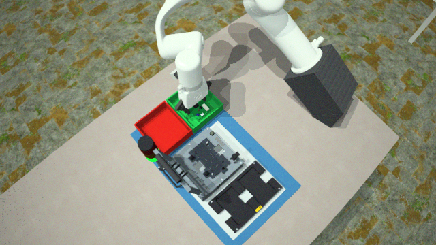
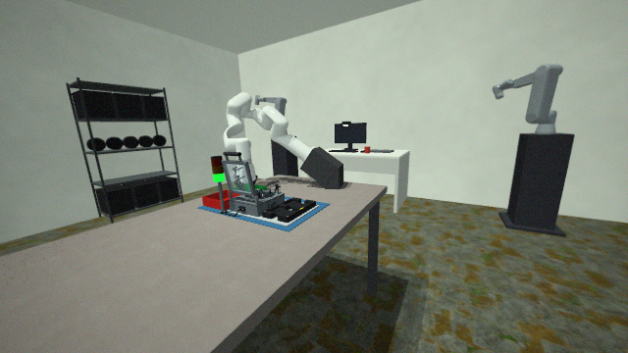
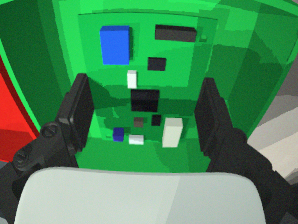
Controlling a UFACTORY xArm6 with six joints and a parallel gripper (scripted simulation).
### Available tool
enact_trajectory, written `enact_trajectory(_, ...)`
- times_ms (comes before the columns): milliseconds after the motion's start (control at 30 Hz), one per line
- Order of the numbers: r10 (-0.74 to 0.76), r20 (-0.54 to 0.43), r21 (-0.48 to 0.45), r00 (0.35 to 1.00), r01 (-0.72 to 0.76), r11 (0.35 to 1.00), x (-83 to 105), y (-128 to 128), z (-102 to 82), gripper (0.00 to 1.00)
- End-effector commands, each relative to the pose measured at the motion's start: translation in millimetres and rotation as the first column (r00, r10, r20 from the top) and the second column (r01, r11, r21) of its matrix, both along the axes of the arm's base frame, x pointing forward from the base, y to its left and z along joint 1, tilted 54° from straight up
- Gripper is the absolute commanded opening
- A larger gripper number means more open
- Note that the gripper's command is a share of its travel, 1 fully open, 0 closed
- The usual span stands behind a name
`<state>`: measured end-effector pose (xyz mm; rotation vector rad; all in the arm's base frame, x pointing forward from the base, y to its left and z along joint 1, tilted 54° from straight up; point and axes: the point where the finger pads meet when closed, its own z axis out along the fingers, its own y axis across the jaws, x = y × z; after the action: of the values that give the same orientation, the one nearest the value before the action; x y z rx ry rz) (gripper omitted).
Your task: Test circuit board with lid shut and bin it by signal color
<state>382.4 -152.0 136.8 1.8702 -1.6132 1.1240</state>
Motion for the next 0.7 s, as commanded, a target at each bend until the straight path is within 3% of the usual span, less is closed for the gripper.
enact_trajectory(0, 0.001, 0.002, 0.0, 1.0, -0.001, 1.0, 1.6, -1.7, -1.0, 0.79)
enact_trajectory(667, 0.001, 0.002, 0.0, 1.0, -0.001, 1.0, 2.2, -3.2, -2.2, 0.79)
